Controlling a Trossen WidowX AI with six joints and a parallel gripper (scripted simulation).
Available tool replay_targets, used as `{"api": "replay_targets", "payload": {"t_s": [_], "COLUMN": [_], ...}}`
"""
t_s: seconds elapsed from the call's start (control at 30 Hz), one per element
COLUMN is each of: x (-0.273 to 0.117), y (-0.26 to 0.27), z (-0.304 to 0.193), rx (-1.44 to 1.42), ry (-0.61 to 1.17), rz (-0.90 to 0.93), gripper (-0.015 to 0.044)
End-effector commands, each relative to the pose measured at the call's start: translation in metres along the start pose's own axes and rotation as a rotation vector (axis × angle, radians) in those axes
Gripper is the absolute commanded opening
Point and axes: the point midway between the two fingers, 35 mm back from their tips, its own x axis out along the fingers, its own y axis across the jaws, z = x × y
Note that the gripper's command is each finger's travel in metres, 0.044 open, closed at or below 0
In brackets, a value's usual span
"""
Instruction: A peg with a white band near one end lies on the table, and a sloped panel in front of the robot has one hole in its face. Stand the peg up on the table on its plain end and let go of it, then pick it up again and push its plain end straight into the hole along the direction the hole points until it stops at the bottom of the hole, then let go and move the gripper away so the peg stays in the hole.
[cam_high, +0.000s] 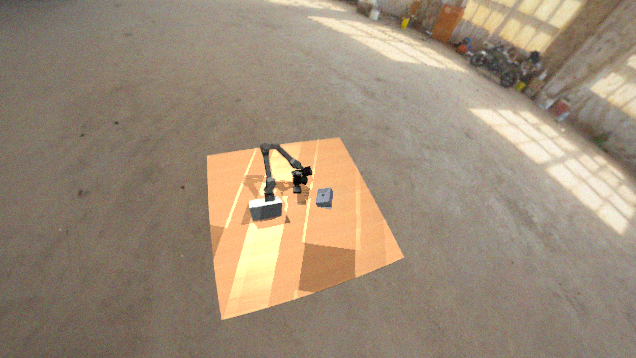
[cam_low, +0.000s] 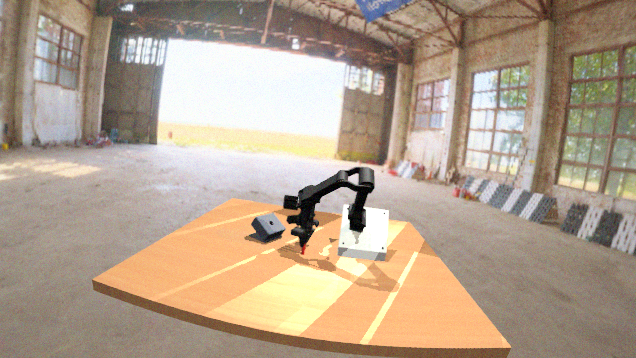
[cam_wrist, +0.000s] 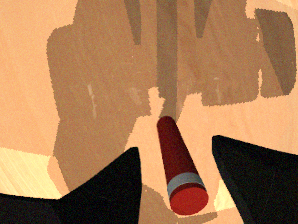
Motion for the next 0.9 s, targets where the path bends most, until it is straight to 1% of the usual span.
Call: {"api": "replay_targets", "payload": {"t_s": [0.0, 0.07, 0.3, 0.47, 0.87], "x": [0.0, 0.0, 0.0, -0.008, -0.051], "y": [0.0, 0.0, 0.0, -0.001, -0.003], "z": [0.0, 0.0, 0.0, 0.001, 0.005], "rx": [-0.002, -0.002, -0.002, -0.002, 0.001], "ry": [0.002, 0.002, 0.002, 0.001, 0.001], "rz": [0.001, 0.001, 0.001, -0.003, -0.006], "gripper": [0.0099, 0.0046, 0.0, 0.0, 0.0]}}
